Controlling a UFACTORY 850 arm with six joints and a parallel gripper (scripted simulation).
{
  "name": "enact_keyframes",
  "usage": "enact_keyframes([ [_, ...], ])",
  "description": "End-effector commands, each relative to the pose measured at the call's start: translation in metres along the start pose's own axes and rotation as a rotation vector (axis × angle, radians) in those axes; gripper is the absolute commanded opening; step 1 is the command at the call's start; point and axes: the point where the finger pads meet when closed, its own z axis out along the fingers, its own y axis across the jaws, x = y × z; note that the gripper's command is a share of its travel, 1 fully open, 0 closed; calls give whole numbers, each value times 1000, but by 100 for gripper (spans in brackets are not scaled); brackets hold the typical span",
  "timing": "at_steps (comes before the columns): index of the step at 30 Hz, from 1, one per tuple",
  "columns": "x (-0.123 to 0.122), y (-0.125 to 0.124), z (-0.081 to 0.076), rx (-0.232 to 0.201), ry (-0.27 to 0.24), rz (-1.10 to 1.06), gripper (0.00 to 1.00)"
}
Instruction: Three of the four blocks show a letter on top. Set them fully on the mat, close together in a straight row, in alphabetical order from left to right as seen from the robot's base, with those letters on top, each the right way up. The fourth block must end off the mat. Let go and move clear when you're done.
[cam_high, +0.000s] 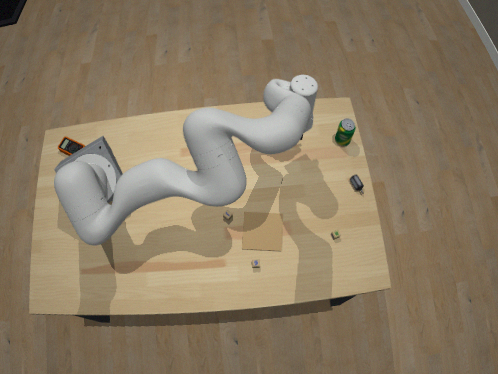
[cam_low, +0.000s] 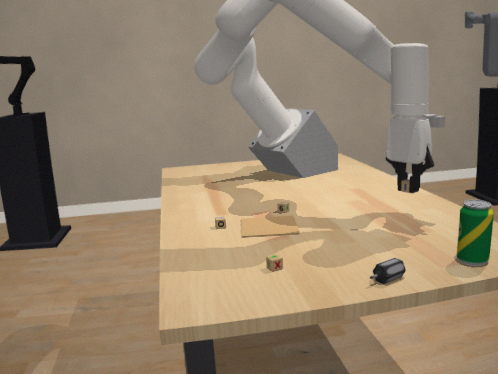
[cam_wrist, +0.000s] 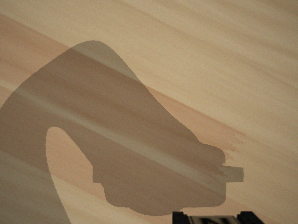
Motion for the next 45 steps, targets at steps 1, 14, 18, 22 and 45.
enact_keyframes([
  [1, -7, -3, -1, -3, -2, 59, 23],
  [14, -46, -31, 0, -5, -7, 418, 23],
  [18, -59, -41, 0, -7, -8, 542, 23],
  [22, -69, -50, 0, -8, -9, 644, 23],
  [45, -125, -117, -1, -13, -9, 1300, 23],
])
